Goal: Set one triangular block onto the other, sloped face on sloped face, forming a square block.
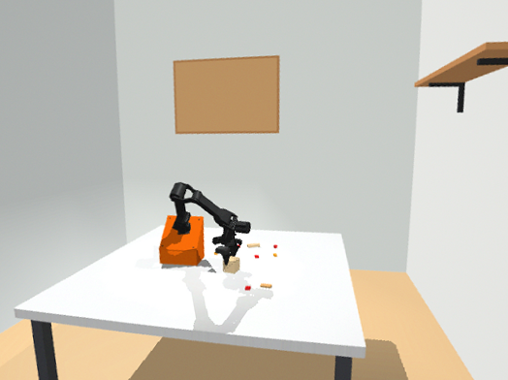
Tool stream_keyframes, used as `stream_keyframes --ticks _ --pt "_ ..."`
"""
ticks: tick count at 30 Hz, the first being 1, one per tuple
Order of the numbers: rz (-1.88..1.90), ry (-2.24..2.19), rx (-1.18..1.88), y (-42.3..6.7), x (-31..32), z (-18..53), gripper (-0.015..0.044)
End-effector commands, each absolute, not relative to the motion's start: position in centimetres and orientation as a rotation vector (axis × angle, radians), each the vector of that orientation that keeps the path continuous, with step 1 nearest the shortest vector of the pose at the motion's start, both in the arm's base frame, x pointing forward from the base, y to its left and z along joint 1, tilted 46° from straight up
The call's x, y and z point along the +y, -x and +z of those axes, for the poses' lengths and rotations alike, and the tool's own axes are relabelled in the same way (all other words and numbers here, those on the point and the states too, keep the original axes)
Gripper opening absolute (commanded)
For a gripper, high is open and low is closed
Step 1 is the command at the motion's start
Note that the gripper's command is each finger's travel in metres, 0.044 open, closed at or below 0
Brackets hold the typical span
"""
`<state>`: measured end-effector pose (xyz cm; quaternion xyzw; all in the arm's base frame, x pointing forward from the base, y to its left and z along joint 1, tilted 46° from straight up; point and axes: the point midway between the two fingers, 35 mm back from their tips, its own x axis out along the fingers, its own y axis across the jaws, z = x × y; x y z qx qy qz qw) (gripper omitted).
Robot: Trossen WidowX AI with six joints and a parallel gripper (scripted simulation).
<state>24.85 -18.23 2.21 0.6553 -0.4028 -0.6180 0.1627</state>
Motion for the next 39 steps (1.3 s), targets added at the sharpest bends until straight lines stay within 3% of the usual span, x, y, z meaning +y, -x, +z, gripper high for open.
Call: stream_keyframes --ticks 1,26,39 --pt "-1.764 -1.873 -1.141 -24.94 -18.20 2.19 0.0000" --pt "-1.764 -1.873 -1.146 -24.96 -18.32 2.11 0.0000" --pt "-1.764 -1.870 -1.147 -24.90 -18.33 2.12 0.0341"
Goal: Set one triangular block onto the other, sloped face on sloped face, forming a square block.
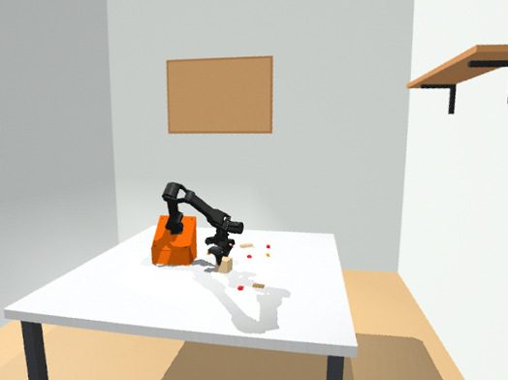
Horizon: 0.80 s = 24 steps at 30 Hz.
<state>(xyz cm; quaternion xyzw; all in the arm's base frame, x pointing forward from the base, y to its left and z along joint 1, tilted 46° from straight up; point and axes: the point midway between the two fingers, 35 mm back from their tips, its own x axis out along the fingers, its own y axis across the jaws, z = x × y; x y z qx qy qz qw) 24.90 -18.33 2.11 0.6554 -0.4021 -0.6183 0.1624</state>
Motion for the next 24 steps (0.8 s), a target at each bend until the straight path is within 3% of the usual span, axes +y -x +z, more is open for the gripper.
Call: stream_keyframes --ticks 1,4,13,20,24 --pt "-1.764 -1.870 -1.147 -24.9 -18.3 2.1 0.0368" --pt "-1.764 -1.870 -1.147 -24.9 -18.3 2.1 0.0440" --pt "-1.765 -1.871 -1.147 -25.0 -18.1 2.3 0.0440" --pt "-1.771 -1.876 -1.142 -26.0 -11.1 8.7 0.0440" --pt "-1.768 -1.873 -1.144 -25.9 -10.3 9.6 0.0440"
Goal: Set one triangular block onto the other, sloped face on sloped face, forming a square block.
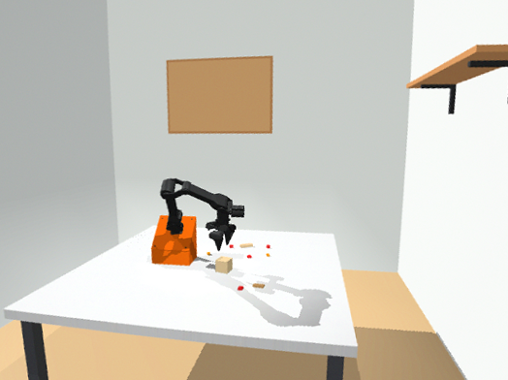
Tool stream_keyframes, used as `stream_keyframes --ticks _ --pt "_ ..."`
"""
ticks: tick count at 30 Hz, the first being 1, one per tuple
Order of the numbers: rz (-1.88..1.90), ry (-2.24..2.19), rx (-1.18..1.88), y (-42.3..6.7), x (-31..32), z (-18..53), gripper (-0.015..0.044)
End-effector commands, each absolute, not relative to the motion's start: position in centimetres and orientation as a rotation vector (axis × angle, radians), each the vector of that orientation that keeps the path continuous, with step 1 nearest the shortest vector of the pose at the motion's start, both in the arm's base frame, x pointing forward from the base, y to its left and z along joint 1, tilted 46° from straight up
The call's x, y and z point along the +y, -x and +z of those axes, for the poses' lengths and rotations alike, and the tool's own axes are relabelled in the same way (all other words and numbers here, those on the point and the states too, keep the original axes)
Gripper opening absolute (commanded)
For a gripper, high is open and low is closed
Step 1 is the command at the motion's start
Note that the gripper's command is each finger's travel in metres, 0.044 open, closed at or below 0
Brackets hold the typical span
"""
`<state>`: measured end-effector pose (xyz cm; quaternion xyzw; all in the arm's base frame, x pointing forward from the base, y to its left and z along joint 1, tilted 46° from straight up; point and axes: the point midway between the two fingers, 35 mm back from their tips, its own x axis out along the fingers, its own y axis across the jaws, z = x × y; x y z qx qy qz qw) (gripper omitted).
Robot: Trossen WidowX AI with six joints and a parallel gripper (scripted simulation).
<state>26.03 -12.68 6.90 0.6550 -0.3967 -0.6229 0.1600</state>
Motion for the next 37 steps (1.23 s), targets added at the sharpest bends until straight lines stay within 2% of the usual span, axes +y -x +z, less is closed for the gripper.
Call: stream_keyframes --ticks 1,37 --pt "-1.768 -1.873 -1.144 -25.92 -10.29 9.56 0.0440" --pt "-1.764 -1.876 -1.135 -26.08 -10.66 9.09 0.0440"
